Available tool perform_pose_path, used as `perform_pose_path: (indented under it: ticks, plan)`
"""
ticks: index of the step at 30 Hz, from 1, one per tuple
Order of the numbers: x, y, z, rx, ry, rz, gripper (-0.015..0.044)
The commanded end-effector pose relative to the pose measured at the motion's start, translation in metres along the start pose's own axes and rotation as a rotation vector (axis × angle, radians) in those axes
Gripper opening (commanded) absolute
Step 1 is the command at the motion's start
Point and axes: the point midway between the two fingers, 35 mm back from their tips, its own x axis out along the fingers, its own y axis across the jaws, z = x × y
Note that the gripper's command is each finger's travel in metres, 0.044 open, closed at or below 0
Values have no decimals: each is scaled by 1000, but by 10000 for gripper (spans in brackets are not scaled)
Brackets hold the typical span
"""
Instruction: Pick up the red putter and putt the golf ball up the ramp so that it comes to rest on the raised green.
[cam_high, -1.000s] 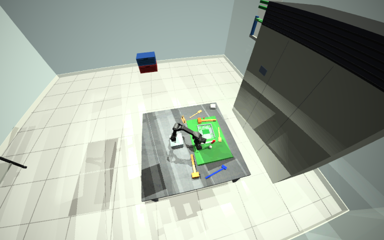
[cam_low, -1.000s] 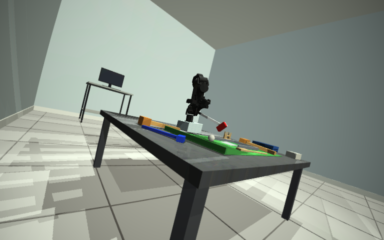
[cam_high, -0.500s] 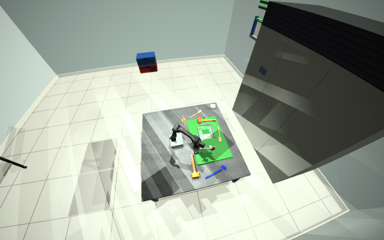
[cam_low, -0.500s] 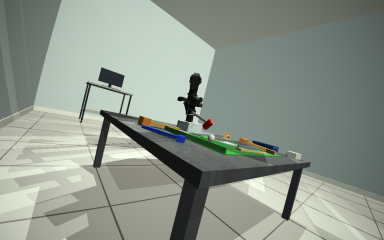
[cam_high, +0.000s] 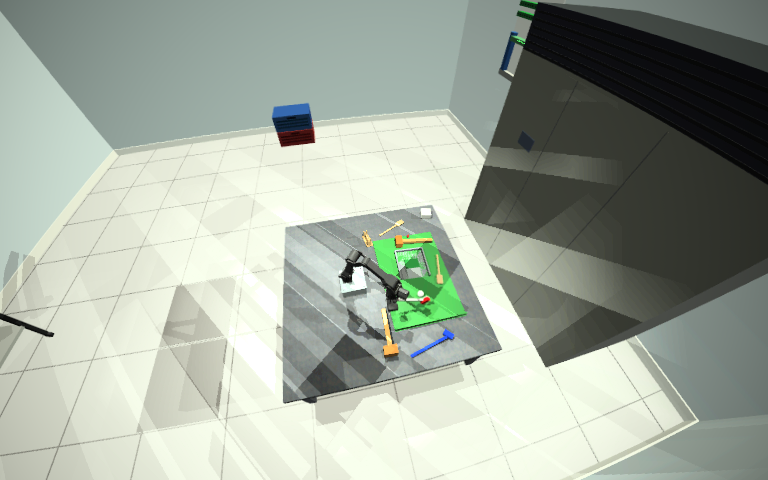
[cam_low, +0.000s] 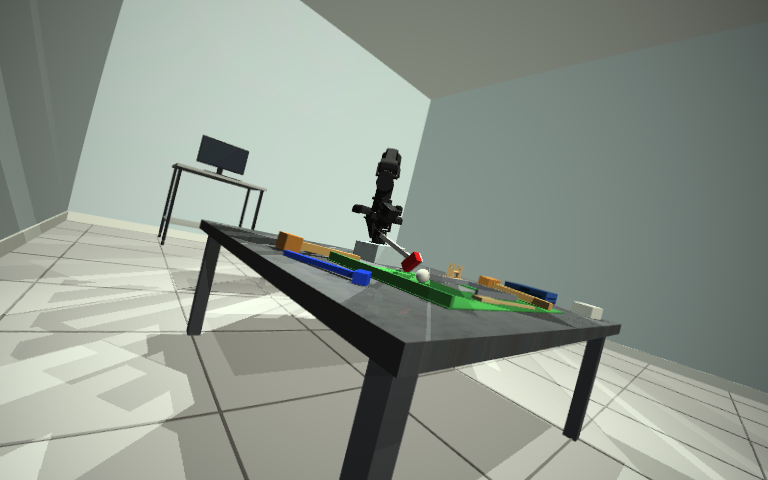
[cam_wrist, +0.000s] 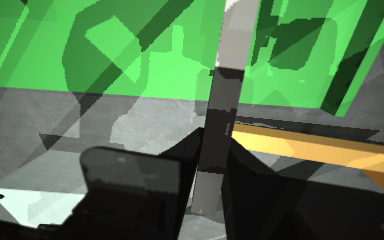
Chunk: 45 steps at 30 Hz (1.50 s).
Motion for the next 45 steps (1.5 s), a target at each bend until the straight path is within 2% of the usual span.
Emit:
perform_pose_path:
  ticks: [1,12,21,30,38,40,45]
  plan:
    - [5,0,1,-4,-3,-3,0]
    - [23,0,0,-4,-3,-3,0]
    - [21,1,-1,0,5,3,0]
    - [23,-29,1,-4,-3,-5,0]
    - [25,-28,-1,2,0,1,0]
    - [25,-19,1,2,0,2,0]
    - [23,50,8,-1,-3,5,0]
